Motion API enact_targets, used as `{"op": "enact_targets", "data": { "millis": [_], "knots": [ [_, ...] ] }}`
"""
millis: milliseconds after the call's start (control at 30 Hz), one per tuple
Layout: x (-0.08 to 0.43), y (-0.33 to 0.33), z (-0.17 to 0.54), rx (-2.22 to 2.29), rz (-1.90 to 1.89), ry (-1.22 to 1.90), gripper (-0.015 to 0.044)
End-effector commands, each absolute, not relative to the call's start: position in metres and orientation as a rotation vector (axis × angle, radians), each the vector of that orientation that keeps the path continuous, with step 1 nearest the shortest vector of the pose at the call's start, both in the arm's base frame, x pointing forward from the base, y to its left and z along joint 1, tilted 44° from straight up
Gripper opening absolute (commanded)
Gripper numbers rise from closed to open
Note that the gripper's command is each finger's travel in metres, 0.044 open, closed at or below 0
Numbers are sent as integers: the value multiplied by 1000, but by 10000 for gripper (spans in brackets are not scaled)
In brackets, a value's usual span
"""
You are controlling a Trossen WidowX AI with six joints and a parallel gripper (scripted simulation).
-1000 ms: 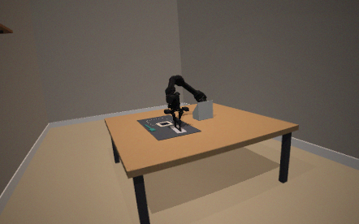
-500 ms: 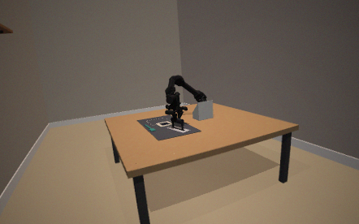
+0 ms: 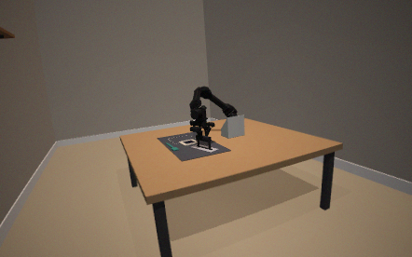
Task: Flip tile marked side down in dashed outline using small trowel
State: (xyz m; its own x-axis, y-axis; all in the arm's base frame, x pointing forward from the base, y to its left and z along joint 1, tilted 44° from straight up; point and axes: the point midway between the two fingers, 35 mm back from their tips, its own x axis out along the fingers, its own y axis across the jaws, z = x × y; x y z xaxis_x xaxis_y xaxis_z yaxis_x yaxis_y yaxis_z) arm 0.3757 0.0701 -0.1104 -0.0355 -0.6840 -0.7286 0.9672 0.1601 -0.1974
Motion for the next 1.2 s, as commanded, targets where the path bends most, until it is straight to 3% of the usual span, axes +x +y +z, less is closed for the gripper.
{"op": "enact_targets", "data": {
  "millis": [0, 900, 933, 1167],
  "knots": [
    [375, 69, -110, 425, -1395, 831, 270],
    [374, 100, -76, 425, -1395, 832, 270],
    [373, 101, -77, 418, -1386, 832, 296],
    [374, 108, -70, 411, -1377, 840, 300]
  ]
}}
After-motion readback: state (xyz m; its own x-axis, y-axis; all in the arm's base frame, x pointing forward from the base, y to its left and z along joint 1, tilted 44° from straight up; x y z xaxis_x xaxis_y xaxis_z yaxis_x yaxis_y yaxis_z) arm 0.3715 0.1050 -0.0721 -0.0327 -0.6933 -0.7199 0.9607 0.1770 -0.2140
